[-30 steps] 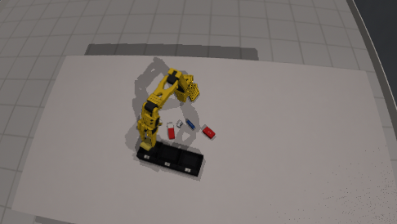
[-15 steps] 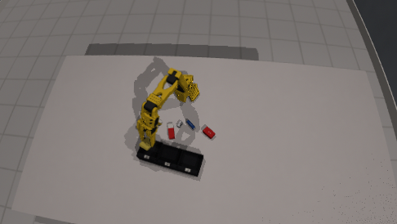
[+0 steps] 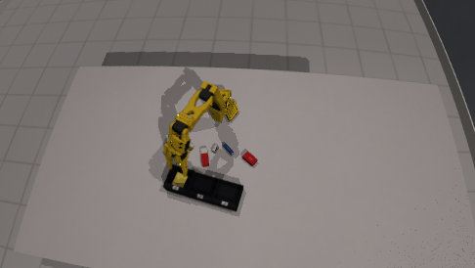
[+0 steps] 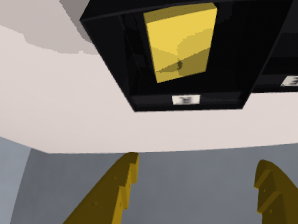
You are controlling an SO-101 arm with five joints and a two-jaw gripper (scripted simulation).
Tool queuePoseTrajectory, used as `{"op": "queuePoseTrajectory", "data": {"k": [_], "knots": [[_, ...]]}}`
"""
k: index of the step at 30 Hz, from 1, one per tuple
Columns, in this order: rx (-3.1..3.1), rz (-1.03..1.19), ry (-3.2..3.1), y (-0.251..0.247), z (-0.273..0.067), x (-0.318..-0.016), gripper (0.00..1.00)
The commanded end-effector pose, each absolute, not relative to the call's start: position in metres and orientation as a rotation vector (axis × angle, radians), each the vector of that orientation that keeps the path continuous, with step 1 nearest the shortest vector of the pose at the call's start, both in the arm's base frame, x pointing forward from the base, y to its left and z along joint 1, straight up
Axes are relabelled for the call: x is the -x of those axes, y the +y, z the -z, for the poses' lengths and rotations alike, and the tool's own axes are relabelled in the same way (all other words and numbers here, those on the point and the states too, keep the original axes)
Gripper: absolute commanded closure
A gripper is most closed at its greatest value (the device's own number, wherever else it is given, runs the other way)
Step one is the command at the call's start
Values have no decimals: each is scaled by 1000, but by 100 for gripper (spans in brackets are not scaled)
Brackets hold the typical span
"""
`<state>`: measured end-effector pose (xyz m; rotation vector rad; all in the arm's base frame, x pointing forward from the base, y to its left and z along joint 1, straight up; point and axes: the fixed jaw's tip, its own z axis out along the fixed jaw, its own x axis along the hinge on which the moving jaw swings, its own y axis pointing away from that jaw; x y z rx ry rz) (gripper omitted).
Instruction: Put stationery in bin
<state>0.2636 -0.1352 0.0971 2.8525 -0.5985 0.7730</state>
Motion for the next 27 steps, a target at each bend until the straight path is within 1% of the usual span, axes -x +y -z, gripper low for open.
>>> {"op": "queuePoseTrajectory", "data": {"k": [1,9,20,27], "knots": [[-2829,-818,-597,-138,-104,-265,64],[-2829,-818,-597,-137,-111,-263,64],[-2829,-818,-597,-130,-146,-247,64],[-2829,-818,-597,-129,-148,-246,64]]}}
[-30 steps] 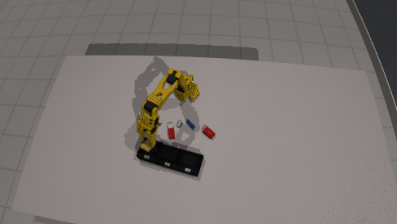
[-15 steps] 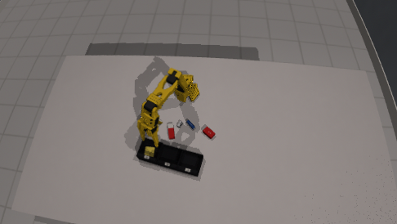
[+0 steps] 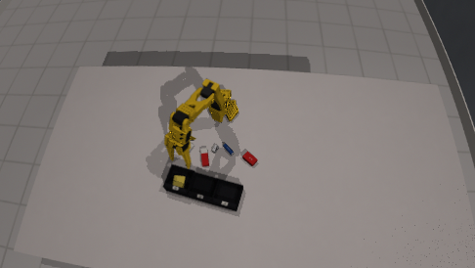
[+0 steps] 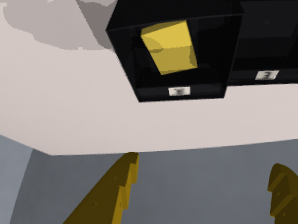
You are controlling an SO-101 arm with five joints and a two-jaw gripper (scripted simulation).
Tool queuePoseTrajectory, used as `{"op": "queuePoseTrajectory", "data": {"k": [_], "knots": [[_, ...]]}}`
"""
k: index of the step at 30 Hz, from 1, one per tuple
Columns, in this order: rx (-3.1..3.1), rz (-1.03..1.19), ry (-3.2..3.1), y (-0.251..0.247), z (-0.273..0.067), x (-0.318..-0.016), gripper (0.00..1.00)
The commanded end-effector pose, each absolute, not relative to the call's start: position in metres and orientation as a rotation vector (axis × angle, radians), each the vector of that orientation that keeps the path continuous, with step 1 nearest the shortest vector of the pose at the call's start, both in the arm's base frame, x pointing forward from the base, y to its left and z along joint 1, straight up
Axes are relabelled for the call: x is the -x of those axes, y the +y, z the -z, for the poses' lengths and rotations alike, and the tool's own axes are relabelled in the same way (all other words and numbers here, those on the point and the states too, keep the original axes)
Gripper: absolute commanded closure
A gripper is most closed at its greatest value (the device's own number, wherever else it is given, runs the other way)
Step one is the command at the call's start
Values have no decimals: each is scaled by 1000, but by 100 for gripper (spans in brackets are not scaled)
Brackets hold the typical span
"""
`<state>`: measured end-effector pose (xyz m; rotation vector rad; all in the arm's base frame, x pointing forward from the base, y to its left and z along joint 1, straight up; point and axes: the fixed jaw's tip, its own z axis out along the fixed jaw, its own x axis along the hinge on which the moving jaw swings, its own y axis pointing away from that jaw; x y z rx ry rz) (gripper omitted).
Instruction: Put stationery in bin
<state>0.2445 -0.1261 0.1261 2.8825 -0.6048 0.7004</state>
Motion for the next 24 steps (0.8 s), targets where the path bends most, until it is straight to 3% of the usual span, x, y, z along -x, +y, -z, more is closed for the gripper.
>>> {"op": "queuePoseTrajectory", "data": {"k": [1,24], "knots": [[-2829,-818,-597,-129,-148,-246,64],[-2833,-810,-850,-121,-143,-243,65]]}}
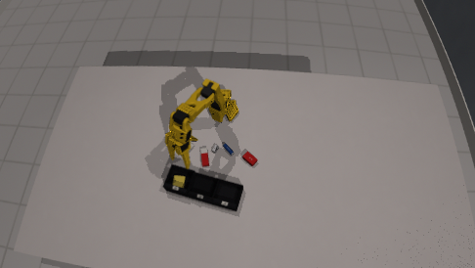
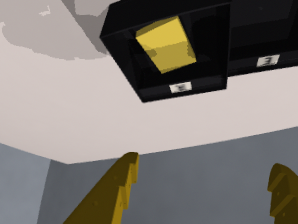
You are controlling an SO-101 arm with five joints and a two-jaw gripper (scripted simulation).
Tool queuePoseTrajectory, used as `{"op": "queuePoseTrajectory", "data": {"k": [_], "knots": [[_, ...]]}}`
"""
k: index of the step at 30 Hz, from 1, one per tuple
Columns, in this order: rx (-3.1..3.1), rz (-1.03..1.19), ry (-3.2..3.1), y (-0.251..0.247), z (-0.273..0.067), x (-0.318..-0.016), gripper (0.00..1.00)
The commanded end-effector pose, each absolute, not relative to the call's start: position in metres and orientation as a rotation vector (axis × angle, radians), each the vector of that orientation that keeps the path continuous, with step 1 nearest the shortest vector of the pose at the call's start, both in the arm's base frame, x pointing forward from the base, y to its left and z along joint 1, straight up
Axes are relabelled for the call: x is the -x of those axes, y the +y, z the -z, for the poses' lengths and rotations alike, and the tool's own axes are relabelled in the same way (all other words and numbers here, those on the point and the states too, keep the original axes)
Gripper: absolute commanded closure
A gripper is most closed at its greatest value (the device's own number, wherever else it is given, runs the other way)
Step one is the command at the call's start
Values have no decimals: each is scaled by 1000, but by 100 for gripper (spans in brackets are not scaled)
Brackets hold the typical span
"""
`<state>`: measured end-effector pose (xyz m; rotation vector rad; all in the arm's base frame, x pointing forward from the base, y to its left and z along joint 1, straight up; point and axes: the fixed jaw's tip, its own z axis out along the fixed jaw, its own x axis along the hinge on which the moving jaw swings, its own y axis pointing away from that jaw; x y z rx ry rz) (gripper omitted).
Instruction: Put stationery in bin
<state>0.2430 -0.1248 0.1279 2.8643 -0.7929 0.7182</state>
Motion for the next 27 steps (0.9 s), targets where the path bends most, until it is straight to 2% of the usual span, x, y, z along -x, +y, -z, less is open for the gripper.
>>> {"op": "queuePoseTrajectory", "data": {"k": [1,27], "knots": [[-2832,-809,-881,-120,-142,-242,65],[-2514,-636,-2006,-83,-118,-225,68]]}}
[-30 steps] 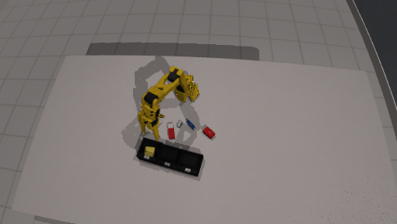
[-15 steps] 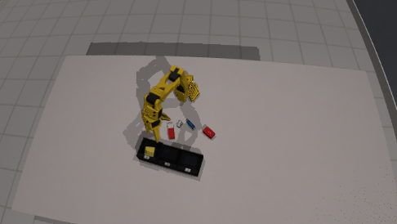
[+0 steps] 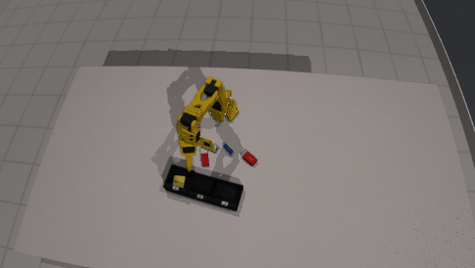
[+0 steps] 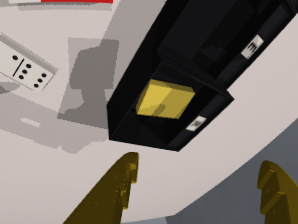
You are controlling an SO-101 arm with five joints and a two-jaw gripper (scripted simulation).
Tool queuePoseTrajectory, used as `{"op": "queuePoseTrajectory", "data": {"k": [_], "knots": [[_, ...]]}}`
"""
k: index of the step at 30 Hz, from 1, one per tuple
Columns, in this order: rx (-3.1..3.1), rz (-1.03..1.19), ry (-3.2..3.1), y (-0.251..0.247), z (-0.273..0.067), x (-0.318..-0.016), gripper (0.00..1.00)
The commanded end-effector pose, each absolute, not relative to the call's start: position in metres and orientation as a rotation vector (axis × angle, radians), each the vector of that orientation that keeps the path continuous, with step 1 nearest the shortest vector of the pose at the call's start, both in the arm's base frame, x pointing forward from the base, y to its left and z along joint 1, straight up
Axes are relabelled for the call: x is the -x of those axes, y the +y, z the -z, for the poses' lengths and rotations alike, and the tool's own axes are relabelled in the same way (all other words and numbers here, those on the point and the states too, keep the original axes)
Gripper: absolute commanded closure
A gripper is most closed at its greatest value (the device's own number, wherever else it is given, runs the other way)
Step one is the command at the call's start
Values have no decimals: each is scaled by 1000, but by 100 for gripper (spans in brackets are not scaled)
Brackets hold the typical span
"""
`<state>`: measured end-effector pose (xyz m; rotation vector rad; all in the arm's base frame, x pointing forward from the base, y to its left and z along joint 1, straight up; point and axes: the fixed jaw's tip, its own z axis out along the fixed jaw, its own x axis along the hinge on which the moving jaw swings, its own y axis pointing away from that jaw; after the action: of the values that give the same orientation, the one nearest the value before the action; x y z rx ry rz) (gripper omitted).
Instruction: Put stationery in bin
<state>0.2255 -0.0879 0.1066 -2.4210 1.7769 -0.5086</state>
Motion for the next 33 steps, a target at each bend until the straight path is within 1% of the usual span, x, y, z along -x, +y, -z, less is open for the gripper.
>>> {"op": "queuePoseTrajectory", "data": {"k": [1,14,16,31,33], "knots": [[2258,565,1887,-81,-117,-224,69],[1549,321,2470,-51,-99,-207,71],[1549,321,2470,-51,-99,-207,71],[600,96,2906,-22,-81,-185,74],[600,96,2906,-22,-81,-185,74]]}}
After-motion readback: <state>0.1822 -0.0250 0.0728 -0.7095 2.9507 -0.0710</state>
